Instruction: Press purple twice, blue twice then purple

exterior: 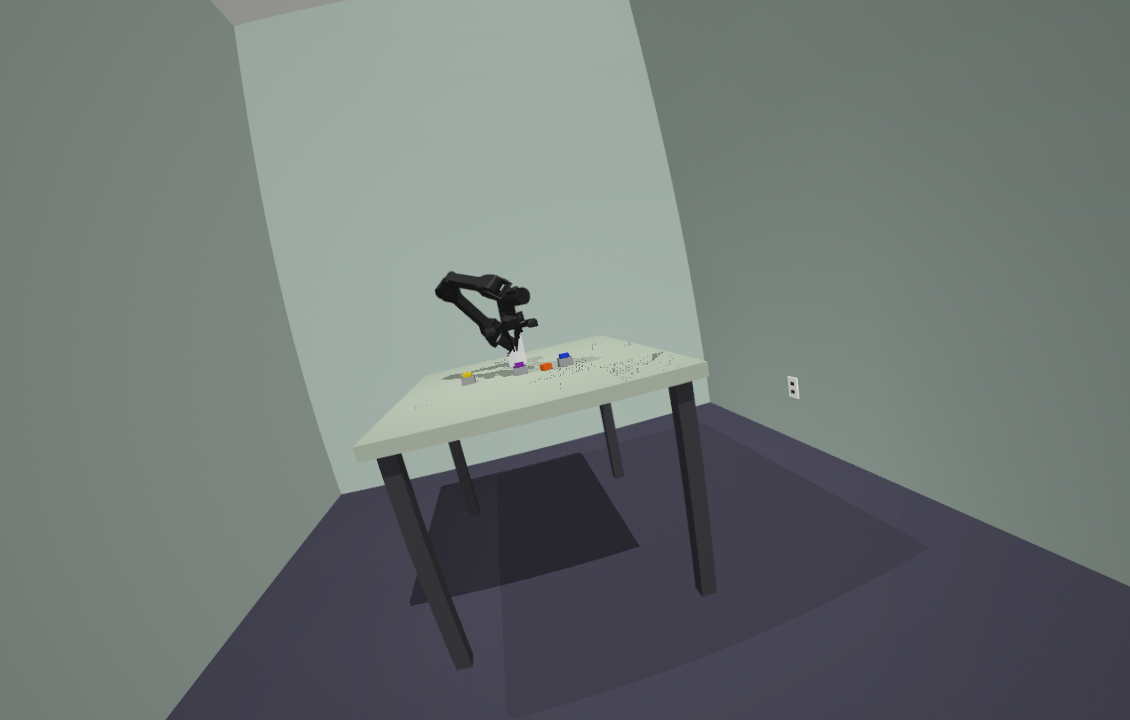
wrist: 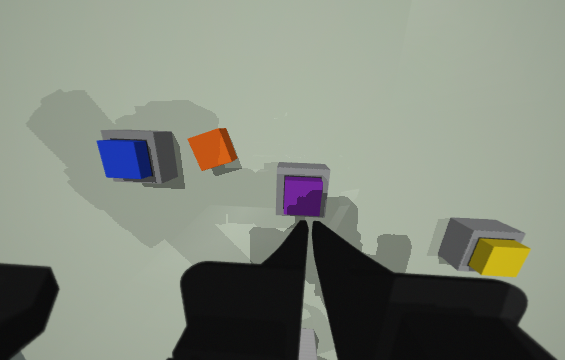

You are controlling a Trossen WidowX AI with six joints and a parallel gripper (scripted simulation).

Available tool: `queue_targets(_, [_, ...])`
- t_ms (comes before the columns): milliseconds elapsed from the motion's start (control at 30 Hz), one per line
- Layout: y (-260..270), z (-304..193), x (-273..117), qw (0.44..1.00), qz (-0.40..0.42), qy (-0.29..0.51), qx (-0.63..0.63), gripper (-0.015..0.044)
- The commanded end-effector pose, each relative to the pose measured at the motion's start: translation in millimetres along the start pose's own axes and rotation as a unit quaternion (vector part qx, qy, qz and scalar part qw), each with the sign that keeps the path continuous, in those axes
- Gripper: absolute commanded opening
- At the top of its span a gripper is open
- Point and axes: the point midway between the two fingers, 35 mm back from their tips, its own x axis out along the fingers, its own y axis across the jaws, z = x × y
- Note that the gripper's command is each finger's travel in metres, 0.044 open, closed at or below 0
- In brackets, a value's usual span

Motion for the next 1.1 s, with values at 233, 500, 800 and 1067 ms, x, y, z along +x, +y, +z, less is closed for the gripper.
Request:
queue_targets(233, [9,4,-47,1.000,0.005,-0.008,0.002,0.0020])
queue_targets(500, [111,28,-54,1.000,0.009,-0.009,0.003,0.0020])
queue_targets(800, [159,28,-49,1.000,0.009,-0.009,0.004,0.0020])
queue_targets(1067, [159,29,12,1.000,0.008,-0.009,0.004,0.0020])
